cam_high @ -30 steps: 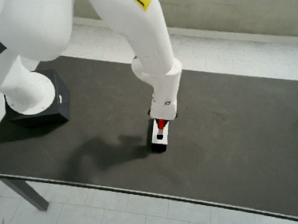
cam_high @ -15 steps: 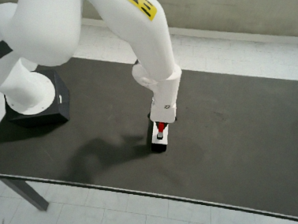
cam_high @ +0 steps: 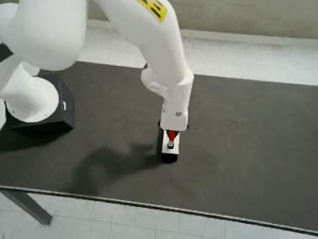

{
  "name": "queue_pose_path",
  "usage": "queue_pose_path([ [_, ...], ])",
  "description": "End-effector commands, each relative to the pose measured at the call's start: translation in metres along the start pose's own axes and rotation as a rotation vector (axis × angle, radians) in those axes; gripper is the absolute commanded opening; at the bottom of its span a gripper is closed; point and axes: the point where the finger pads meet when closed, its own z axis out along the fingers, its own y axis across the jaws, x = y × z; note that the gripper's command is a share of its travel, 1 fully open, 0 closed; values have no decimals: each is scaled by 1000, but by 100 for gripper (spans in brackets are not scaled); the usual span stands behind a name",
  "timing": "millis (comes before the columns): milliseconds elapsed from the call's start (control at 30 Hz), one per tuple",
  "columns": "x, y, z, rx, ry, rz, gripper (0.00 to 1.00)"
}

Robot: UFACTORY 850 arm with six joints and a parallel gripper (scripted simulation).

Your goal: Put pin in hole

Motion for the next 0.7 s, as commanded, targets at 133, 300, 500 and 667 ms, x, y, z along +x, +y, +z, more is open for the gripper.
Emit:
queue_pose_path([
  [133,0,1,-1,-2,0,0,0],
  [300,0,1,-1,-2,0,0,0],
  [500,0,1,-1,-2,0,0,0],
  [667,0,1,3,-2,0,1,0],
])
